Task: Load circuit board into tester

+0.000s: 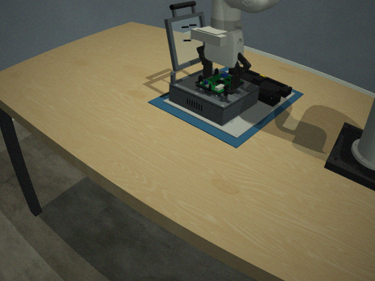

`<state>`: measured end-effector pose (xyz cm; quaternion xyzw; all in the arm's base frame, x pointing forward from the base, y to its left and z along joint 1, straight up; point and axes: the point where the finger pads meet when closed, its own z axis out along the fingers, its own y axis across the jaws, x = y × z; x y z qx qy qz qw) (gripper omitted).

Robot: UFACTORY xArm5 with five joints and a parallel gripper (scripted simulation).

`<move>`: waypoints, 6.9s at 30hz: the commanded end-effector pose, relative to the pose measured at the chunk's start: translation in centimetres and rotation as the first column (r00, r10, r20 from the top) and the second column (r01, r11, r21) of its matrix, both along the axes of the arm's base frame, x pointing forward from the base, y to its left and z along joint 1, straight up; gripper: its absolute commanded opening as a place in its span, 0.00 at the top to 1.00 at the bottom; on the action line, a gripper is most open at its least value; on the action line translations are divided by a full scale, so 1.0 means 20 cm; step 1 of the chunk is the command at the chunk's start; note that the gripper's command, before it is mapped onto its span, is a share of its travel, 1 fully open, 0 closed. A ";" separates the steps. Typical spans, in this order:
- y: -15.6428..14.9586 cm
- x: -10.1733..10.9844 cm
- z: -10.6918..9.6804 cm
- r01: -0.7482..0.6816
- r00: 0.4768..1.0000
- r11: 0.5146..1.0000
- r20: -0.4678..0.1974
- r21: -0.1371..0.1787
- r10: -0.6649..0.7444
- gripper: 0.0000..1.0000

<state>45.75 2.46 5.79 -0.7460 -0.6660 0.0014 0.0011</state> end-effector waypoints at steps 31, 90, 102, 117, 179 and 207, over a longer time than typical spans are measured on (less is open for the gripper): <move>0.00 0.01 0.10 0.000 1.000 1.000 0.004 0.000 0.000 0.00; 0.00 0.01 1.19 0.000 1.000 1.000 0.004 0.000 0.000 0.00; 0.00 0.01 1.19 0.000 1.000 1.000 0.004 0.000 0.000 0.48; -0.01 0.06 1.19 0.000 1.000 1.000 0.004 0.000 0.000 0.48; -0.08 0.73 1.19 0.000 1.000 1.000 0.004 0.000 0.000 0.48; -0.08 0.73 1.18 0.000 1.000 1.000 0.004 0.000 0.000 0.48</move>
